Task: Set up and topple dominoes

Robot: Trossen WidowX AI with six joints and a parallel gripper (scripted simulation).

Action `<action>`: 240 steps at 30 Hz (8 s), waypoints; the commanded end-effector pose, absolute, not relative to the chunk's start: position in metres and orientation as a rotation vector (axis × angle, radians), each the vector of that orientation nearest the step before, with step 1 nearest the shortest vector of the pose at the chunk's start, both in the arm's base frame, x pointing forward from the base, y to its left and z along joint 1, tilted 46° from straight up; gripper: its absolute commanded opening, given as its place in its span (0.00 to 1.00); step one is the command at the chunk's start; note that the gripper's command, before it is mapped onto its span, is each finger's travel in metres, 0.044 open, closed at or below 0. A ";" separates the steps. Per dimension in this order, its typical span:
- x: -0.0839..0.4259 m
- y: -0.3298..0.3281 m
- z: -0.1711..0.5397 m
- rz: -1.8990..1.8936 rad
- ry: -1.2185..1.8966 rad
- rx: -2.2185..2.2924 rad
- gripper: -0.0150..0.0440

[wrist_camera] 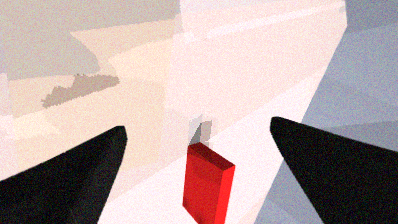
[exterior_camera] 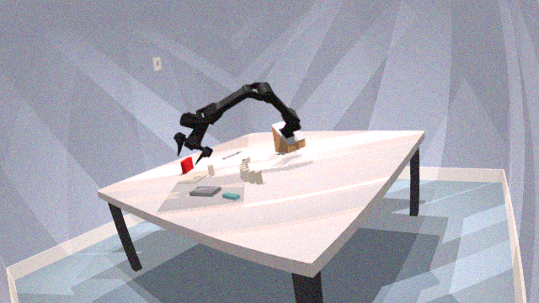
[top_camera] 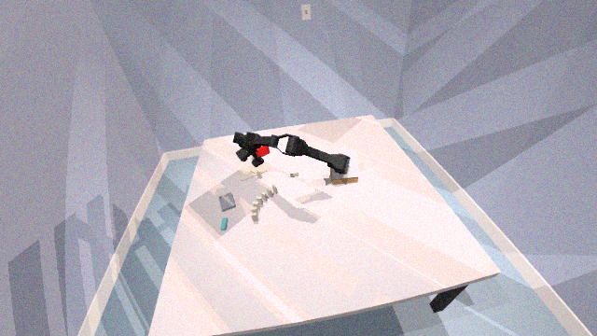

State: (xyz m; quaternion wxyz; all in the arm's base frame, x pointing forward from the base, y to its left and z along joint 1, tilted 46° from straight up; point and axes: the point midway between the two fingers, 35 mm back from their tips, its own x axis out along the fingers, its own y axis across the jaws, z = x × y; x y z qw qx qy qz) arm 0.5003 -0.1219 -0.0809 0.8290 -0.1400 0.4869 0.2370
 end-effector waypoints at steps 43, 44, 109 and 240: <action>0.449 -0.035 -0.054 1.302 0.845 -0.322 1.00; 0.449 -0.033 -0.056 1.302 0.845 -0.322 1.00; 0.326 -0.053 0.103 1.068 1.124 0.050 0.44; 0.268 -0.004 -0.071 0.696 1.413 0.529 0.78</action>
